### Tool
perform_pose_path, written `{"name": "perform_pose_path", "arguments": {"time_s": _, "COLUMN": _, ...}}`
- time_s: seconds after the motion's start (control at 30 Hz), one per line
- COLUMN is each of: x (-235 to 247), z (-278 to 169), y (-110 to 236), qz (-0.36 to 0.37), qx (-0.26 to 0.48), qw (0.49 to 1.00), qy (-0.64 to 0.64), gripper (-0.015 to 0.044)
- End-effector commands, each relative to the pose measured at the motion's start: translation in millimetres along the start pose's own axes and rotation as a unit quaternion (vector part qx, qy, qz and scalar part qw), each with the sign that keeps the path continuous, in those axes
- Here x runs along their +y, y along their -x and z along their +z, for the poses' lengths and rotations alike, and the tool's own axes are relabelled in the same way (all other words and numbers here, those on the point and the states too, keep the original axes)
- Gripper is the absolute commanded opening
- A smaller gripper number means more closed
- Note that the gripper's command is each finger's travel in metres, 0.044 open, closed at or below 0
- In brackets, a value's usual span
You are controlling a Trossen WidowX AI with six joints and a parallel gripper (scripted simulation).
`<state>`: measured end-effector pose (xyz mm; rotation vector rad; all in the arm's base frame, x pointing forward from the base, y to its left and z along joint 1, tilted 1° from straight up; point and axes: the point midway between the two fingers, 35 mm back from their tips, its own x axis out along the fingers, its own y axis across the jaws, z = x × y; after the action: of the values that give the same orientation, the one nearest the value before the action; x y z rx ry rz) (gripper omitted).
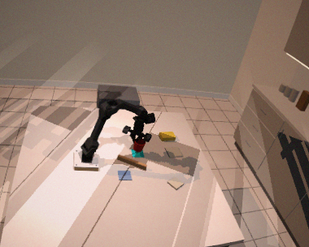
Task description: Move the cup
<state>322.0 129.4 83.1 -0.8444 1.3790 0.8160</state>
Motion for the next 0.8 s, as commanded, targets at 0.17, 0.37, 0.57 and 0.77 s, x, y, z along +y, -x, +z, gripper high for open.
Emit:
{"name": "perform_pose_path", "arguments": {"time_s": 0.17, "x": -1, "z": 0, "y": -13, "qz": -0.003, "qx": 0.001, "qw": 1.000, "qy": -0.002, "gripper": 0.0000}}
{"name": "perform_pose_path", "arguments": {"time_s": 0.37, "x": -1, "z": 1, "y": -22, "qz": -0.003, "qx": 0.001, "qw": 1.000, "qy": -0.002, "gripper": 0.0000}}
{"name": "perform_pose_path", "arguments": {"time_s": 0.57, "x": 0, "z": 1, "y": -31, "qz": -0.003, "qx": 0.001, "qw": 1.000, "qy": -0.002, "gripper": 0.0000}}
{"name": "perform_pose_path", "arguments": {"time_s": 0.77, "x": 0, "z": 1, "y": -29, "qz": 0.000, "qx": 0.000, "qw": 1.000, "qy": 0.000, "gripper": 0.0000}}
